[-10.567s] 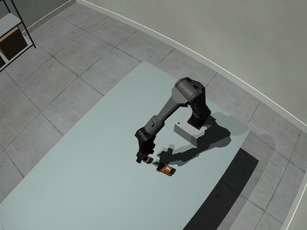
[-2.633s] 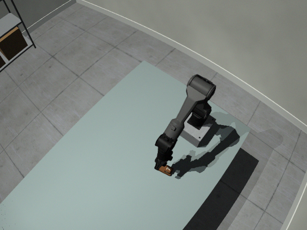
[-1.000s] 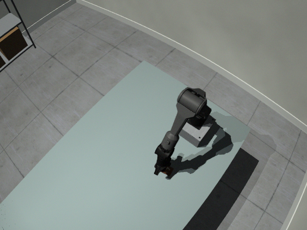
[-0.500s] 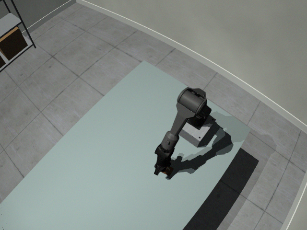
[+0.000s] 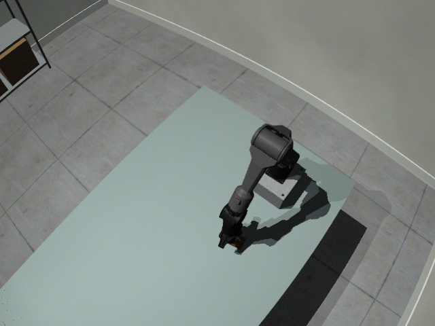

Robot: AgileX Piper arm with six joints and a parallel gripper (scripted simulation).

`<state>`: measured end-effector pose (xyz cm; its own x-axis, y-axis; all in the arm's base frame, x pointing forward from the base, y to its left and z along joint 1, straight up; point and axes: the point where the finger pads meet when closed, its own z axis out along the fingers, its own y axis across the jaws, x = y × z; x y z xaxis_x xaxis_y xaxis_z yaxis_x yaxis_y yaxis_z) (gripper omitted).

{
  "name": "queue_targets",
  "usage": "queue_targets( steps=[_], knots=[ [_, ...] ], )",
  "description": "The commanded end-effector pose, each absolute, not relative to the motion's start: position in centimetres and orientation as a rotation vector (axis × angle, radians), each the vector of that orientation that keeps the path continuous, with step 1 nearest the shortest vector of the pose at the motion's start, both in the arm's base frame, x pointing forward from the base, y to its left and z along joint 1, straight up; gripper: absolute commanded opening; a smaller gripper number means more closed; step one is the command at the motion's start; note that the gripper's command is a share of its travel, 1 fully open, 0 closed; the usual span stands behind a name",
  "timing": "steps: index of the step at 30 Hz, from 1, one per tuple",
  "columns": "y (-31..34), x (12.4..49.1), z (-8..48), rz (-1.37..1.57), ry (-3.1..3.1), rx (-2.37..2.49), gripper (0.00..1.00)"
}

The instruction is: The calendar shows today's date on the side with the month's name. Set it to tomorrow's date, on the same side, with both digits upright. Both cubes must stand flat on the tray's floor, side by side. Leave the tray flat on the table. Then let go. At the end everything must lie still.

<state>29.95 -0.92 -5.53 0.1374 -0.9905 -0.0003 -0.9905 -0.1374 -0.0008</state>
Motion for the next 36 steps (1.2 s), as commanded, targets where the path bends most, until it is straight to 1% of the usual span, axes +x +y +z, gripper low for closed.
queue_targets(
  steps=[1,36],
  knots=[
    [-0.9,29.9,-5.5,-0.002,2.062,-2.369,0.38],
    [-0.9,29.9,-6.5,-0.001,2.062,-2.369,0.38]
  ],
)
